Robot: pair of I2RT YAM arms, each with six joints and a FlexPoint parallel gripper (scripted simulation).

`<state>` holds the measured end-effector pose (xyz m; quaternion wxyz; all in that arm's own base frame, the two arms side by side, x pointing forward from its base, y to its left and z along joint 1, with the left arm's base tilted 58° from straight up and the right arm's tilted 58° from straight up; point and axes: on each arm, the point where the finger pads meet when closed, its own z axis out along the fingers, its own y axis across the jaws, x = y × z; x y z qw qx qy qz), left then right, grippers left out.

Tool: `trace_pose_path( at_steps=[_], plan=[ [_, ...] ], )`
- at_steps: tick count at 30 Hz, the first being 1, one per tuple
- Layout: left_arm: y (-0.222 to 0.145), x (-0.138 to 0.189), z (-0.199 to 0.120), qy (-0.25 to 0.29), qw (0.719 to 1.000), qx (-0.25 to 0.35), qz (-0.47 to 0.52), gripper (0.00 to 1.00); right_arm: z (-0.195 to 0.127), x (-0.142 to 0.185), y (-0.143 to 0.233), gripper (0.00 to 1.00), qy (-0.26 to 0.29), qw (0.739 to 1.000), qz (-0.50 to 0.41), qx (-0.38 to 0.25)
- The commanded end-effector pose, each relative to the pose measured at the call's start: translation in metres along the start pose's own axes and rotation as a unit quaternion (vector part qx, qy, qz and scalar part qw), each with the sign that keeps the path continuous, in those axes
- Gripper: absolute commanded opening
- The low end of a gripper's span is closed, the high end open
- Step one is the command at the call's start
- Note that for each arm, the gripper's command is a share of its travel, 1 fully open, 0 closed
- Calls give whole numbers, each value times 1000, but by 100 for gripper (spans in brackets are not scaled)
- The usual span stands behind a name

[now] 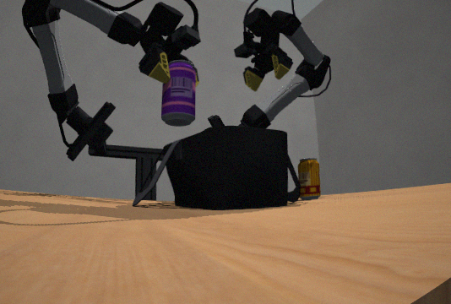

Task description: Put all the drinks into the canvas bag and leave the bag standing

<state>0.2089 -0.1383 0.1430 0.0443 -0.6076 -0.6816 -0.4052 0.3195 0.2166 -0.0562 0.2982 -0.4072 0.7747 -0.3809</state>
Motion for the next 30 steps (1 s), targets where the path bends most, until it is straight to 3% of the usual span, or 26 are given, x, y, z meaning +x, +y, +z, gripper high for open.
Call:
trace_pose_path(
  at_steps=[1,6,10,22,24,30],
  plan=[
    [3,-4,-9,-15,1000,-1,-4,100,-13,-30,14,67,-30,999,26,-7],
    [3,-4,-9,-15,1000,-1,-4,100,-11,-29,26,67,-22,1000,17,0],
    [3,-4,-9,-15,1000,-1,-4,100,-19,-52,13,67,-54,997,55,-6],
    [3,-4,-9,-15,1000,-1,-4,100,-9,-46,8,67,-47,998,51,-8],
    [3,-4,-9,-15,1000,-1,-4,100,-6,-27,14,67,-35,999,34,-11],
    [3,-4,-9,-15,1000,-1,-4,100,-8,-37,13,67,-42,998,41,-10]
  ],
)
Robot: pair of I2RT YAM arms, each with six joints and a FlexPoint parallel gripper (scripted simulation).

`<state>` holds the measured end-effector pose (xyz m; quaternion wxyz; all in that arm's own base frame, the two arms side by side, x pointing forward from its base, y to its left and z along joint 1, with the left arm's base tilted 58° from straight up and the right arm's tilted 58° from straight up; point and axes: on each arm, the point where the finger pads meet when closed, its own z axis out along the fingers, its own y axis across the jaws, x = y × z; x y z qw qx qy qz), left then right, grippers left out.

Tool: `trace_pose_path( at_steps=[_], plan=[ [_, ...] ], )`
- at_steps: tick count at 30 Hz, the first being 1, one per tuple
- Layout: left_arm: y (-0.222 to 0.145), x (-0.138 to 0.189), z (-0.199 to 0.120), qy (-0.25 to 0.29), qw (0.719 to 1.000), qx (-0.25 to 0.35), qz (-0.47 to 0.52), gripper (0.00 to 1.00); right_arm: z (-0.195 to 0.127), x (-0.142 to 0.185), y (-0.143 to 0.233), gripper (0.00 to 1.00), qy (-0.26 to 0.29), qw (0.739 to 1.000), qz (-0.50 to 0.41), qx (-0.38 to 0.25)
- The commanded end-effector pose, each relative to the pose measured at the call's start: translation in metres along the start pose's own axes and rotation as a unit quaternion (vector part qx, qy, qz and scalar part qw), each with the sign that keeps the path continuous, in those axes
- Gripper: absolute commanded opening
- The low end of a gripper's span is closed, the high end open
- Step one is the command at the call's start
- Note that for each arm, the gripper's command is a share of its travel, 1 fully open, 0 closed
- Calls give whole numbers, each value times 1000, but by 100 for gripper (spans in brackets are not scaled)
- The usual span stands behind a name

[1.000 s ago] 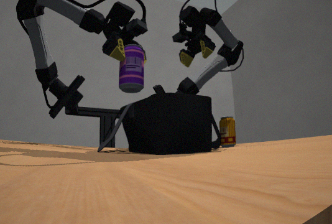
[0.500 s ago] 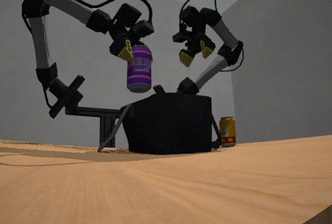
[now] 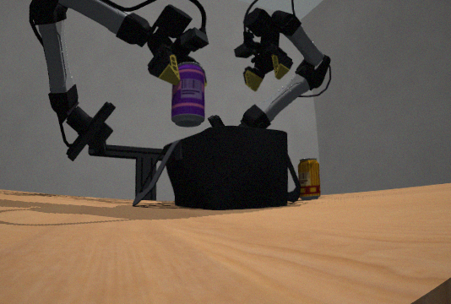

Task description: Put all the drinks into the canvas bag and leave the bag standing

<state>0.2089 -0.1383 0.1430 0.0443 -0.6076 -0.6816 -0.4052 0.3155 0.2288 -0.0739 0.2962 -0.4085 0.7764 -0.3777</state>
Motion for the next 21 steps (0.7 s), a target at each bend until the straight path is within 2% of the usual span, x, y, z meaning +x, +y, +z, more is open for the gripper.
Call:
trace_pose_path(
  at_steps=[1,4,9,10,13,16,17,19,20,21],
  plan=[
    [3,-4,-9,-15,1000,-1,-4,100,-11,-31,-8,67,-43,998,41,-6],
    [3,-4,-9,-15,1000,-1,-4,100,-7,-19,-7,67,-34,999,35,-8],
    [3,-4,-9,-15,1000,-1,-4,100,-12,-37,-11,67,-48,998,48,-3],
    [3,-4,-9,-15,1000,-1,-4,100,-10,-31,7,67,-42,998,45,6],
    [3,-4,-9,-15,1000,-1,-4,100,-9,-33,23,67,-42,998,43,-12],
    [3,-4,-9,-15,1000,-1,-4,100,-7,-26,28,67,-24,1000,16,3],
    [3,-4,-9,-15,1000,-1,-4,100,-10,-40,27,67,-47,998,41,-6],
    [3,-4,-9,-15,1000,-1,-4,100,-10,-40,27,67,-47,998,41,-6],
    [3,-4,-9,-15,1000,-1,-4,100,-7,-28,32,67,-23,1000,16,6],
    [3,-4,-9,-15,1000,-1,-4,100,-7,-33,35,67,-30,999,27,6]
  ],
)
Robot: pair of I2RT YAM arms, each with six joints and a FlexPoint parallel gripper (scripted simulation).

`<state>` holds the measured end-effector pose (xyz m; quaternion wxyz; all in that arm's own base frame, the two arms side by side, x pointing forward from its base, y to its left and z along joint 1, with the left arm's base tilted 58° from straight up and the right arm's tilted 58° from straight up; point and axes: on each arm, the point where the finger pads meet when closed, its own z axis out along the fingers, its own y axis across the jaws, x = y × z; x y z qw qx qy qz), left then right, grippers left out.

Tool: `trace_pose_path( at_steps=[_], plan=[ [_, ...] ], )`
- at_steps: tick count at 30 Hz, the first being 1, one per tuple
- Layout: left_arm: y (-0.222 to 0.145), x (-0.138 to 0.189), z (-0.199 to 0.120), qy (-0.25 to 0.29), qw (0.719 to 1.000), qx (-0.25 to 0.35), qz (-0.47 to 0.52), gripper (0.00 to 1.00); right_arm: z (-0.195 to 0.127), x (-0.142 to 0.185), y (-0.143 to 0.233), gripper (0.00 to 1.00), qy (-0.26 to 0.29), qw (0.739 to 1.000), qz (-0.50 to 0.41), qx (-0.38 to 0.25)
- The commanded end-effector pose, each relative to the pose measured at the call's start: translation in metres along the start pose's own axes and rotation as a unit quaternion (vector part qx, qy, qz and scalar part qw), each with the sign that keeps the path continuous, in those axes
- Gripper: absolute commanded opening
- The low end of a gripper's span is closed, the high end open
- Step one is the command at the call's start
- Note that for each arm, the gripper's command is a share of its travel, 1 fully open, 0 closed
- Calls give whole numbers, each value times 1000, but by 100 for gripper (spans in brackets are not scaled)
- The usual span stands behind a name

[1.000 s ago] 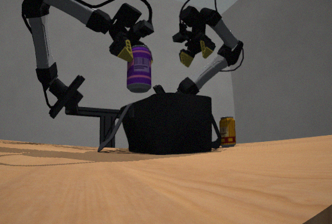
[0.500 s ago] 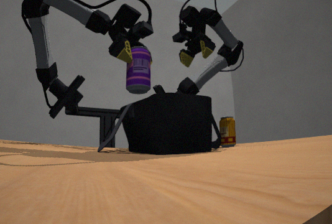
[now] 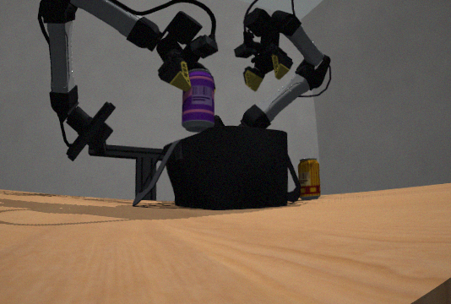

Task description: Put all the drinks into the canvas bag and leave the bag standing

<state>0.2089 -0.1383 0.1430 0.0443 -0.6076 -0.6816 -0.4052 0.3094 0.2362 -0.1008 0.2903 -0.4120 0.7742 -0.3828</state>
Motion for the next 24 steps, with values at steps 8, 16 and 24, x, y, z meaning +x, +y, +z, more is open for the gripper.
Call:
trace_pose_path(
  at_steps=[8,16,24],
  plan=[
    [3,-4,-9,-15,1000,-1,-4,100,-12,-37,32,67,-27,999,23,2],
    [3,-4,-9,-15,1000,-1,-4,100,-9,-42,47,67,-26,999,23,5],
    [3,-4,-9,-15,1000,-1,-4,100,-18,-66,49,67,-51,997,55,-6]
  ],
)
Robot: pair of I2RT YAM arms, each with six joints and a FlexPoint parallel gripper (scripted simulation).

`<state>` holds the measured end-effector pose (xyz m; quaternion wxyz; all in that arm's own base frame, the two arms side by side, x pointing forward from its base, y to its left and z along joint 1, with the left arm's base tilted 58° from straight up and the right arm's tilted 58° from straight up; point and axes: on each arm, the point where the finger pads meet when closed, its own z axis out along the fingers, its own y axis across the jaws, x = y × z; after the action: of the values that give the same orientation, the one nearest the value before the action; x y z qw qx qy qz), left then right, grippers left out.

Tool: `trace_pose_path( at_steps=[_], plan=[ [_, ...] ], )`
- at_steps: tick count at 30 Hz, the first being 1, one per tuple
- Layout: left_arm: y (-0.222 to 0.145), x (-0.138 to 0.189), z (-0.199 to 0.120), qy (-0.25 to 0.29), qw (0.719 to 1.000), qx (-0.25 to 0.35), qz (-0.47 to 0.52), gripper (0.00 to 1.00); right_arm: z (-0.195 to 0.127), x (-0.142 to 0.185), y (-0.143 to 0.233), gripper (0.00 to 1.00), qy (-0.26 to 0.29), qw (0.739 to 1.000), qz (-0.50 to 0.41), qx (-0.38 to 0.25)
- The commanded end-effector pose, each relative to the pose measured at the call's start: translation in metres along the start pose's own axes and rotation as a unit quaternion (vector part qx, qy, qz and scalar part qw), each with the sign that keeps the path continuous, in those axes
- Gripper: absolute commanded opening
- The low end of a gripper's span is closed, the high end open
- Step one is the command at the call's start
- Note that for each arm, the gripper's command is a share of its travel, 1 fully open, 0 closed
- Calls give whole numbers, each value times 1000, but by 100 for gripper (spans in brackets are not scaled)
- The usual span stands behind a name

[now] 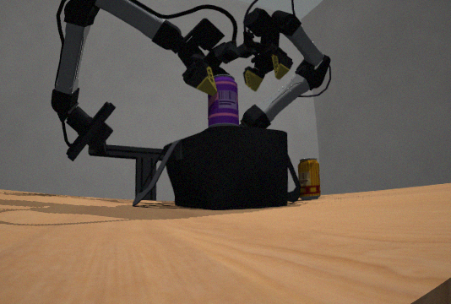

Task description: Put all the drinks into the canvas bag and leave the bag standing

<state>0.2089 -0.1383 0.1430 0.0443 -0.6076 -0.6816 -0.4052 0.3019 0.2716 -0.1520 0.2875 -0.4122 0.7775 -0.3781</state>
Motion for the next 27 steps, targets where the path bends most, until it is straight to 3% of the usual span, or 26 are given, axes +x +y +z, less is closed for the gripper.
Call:
trace_pose_path(
  at_steps=[1,11,13,16,18,22,23,27],
  plan=[
    [3,-4,-9,-15,1000,-1,-4,100,-28,-49,-12,67,-56,997,60,5],
    [3,-4,-9,-15,1000,-1,-4,100,-28,-49,-13,67,-62,997,54,5],
    [3,-4,-9,-15,1000,-1,-4,100,-24,-31,-10,67,-50,998,35,6],
    [3,-4,-9,-15,1000,-1,-4,100,-23,-43,-15,67,-55,997,51,3],
    [3,-4,-9,-15,1000,-1,-4,100,-16,-28,-15,67,-42,998,40,4],
    [3,-4,-9,-15,1000,-1,-4,100,-18,-39,-17,67,-49,997,52,4],
    [3,-4,-9,-15,1000,-1,-4,100,-9,-24,-19,67,-33,998,44,4],
    [3,-4,-9,-15,1000,-1,-4,100,-9,-32,-14,67,-46,998,50,-7]
  ],
)
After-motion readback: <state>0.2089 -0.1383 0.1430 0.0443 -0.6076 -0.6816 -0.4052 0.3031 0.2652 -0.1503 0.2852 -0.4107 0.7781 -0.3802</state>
